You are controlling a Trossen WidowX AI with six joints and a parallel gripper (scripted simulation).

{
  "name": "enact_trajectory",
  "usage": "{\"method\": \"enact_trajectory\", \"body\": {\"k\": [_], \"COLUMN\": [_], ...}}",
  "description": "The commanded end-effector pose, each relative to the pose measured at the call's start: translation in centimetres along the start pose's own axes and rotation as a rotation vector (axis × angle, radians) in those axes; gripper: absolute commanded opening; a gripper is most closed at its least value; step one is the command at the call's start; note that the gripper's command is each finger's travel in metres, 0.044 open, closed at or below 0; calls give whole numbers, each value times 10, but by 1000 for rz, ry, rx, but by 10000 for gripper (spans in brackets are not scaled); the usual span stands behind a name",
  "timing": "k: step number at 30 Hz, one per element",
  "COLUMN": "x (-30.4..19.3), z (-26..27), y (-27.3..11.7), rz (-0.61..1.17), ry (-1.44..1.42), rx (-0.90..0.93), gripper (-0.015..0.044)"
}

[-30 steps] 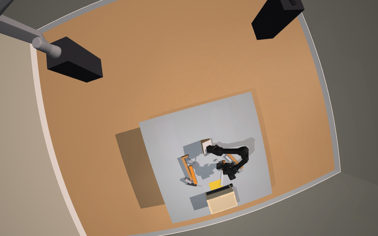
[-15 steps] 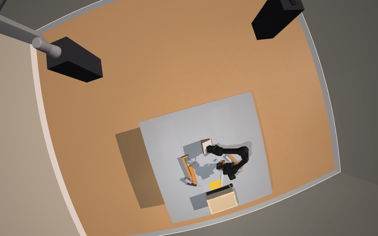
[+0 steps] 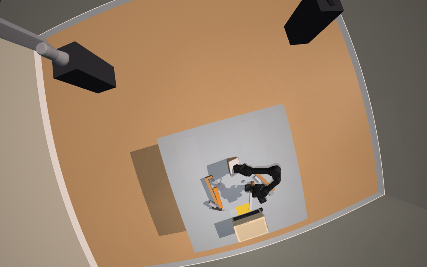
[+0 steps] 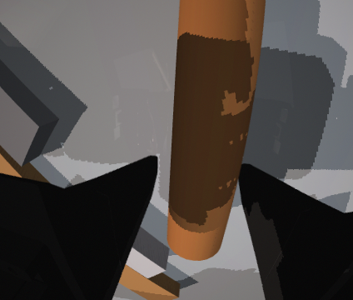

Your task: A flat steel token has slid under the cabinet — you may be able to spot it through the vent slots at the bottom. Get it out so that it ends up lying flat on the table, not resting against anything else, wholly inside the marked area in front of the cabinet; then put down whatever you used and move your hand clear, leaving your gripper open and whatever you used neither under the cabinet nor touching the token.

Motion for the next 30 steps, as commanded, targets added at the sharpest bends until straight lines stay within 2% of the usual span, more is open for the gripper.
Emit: {"method": "enact_trajectory", "body": {"k": [1, 9, 13, 30], "x": [0, 0, 0, 15], "z": [0, 0, 0, 1], "y": [0, 0, 0, 0], "rz": [0, 0, 0, 1], "ry": [-1, -1, -1, 5], "rx": [0, 0, 0, -2], "gripper": [158, 105, 0, 0]}}
Point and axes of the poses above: the point midway between the two fingers, 35 mm back from their tips, its own y axis out along the fingers, its own z axis across the jaws, x = y × z, the point moved 6 cm from there along -y, back along the fingers, and after that the axes turned 2 degrees about y, right-handed, at the moved point
